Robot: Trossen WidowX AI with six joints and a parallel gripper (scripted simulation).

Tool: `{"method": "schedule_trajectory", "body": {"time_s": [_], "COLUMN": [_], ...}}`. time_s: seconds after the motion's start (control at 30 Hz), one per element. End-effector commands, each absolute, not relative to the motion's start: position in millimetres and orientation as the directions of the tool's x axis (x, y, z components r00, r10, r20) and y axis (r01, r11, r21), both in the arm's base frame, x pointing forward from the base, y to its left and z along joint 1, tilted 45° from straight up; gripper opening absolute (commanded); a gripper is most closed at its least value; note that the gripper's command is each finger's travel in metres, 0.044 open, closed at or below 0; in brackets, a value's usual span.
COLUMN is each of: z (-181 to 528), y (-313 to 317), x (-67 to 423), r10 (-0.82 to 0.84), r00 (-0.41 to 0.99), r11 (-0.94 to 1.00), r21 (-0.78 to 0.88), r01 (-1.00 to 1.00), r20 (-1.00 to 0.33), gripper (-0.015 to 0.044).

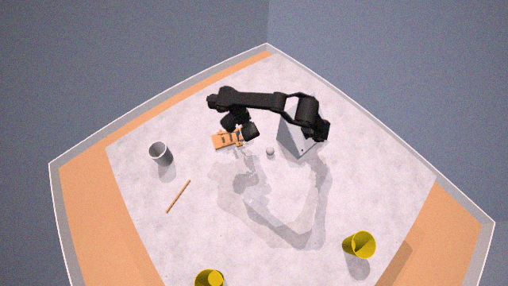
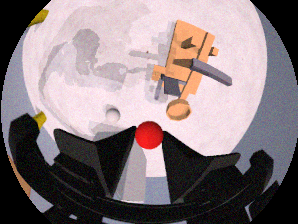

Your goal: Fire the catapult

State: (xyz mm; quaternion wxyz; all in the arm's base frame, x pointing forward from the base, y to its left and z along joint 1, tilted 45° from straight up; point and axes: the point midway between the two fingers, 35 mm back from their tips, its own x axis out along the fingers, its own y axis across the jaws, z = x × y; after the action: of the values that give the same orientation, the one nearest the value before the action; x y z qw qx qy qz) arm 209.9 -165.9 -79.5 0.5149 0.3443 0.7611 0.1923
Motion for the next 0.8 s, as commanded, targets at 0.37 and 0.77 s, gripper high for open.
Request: {"method": "schedule_trajectory", "body": {"time_s": [0.37, 0.77], "z": [-131, -143], "y": [-187, -176], "x": [186, 187], "r10": [0.743, 0.743], "r00": [-0.275, -0.274], "r11": [0.669, 0.668], "r21": [0.658, 0.659], "r01": [0.346, 0.346], "r20": [-0.610, -0.610], "gripper": [0.0000, 0.0000]}}
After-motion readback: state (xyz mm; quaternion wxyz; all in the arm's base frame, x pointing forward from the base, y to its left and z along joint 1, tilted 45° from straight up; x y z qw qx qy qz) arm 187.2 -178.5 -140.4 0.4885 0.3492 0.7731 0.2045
